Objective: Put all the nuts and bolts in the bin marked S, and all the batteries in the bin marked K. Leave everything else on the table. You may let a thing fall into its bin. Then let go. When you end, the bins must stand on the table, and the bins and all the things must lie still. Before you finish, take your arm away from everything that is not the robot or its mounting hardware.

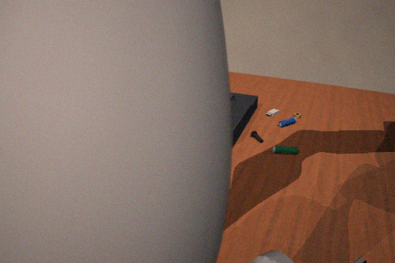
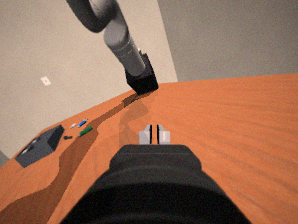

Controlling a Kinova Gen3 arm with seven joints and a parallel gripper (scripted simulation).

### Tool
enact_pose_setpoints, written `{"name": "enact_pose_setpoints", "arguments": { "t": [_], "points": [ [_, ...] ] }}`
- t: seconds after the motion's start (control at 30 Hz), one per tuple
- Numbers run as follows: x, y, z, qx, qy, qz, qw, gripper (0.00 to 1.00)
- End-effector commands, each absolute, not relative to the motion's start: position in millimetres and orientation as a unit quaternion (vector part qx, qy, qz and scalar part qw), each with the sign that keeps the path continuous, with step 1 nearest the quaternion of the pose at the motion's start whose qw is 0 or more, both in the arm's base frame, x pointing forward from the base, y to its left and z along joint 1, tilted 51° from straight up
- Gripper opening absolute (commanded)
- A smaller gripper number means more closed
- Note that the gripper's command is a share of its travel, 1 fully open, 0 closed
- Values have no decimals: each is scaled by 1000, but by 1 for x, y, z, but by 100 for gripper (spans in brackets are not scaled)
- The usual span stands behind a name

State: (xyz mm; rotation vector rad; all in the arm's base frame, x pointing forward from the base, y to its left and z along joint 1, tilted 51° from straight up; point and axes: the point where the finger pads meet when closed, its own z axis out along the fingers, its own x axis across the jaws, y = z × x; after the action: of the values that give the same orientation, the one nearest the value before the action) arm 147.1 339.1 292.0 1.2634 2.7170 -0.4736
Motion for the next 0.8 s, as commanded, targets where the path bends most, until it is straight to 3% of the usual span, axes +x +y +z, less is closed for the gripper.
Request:
{"name": "enact_pose_setpoints", "arguments": {
  "t": [0.0, 0.37, 0.77],
  "points": [
    [162, 328, 289, 431, 887, -165, 27, 31],
    [188, 302, 279, 436, 883, -171, -7, 31],
    [225, 252, 263, 451, 872, -163, -97, 31]
  ]
}}
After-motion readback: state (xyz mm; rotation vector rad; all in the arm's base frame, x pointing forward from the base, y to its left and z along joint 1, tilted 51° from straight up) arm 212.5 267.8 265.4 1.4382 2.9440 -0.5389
